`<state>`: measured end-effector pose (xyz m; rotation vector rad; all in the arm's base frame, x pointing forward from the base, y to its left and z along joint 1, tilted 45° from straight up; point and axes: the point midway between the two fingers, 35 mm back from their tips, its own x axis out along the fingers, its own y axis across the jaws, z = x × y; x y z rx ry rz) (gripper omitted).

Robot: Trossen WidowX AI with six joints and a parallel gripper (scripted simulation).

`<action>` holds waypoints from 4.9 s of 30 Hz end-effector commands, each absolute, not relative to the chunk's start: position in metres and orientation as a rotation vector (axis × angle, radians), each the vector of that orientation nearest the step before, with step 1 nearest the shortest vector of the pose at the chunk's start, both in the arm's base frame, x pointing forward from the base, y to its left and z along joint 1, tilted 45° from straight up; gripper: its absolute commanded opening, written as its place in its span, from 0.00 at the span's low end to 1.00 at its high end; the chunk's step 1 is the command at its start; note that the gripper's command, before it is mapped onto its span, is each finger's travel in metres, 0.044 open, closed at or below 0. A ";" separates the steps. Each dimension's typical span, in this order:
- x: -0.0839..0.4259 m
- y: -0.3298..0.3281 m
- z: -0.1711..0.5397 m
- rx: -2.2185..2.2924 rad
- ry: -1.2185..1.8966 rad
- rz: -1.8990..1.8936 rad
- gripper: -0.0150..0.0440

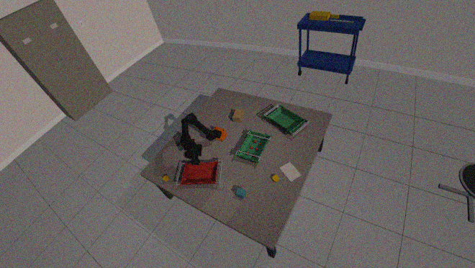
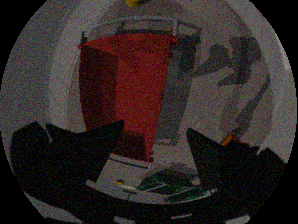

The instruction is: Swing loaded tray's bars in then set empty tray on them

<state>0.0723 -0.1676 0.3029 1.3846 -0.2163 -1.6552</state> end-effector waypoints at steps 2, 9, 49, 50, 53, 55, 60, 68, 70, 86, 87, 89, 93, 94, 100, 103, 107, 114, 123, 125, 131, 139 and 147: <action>0.074 -0.173 0.295 1.395 -0.219 -1.660 1.00; 0.078 -0.190 0.280 1.402 -0.218 -1.665 1.00; 0.076 -0.227 0.243 1.406 -0.222 -1.669 0.62; 0.076 -0.227 0.243 1.406 -0.222 -1.669 0.61; 0.076 -0.227 0.243 1.406 -0.222 -1.669 0.57; 0.076 -0.227 0.243 1.406 -0.222 -1.669 0.55; 0.076 -0.227 0.243 1.406 -0.222 -1.669 0.49; 0.076 -0.227 0.243 1.406 -0.222 -1.669 0.40; 0.076 -0.227 0.243 1.406 -0.222 -1.669 0.38; 0.078 -0.206 0.264 1.413 -0.219 -1.671 0.25; 0.078 -0.203 0.268 1.413 -0.218 -1.671 0.25; 0.078 -0.196 0.274 1.414 -0.218 -1.671 0.25; 0.075 -0.182 0.287 1.414 -0.218 -1.670 0.25; 0.074 -0.179 0.290 1.414 -0.218 -1.670 0.25; 0.071 -0.170 0.298 1.413 -0.219 -1.669 0.25; 0.071 -0.170 0.298 1.413 -0.219 -1.669 0.25; 0.071 -0.167 0.300 1.416 -0.217 -1.670 0.25; 0.070 -0.151 0.308 1.422 -0.212 -1.674 0.25; 0.067 -0.140 0.316 1.418 -0.213 -1.671 0.25; 0.067 -0.140 0.316 1.418 -0.213 -1.671 0.25; 0.067 -0.140 0.316 1.418 -0.213 -1.671 0.25; 0.067 -0.140 0.316 1.418 -0.213 -1.671 0.25; 0.067 -0.140 0.316 1.418 -0.211 -1.671 0.25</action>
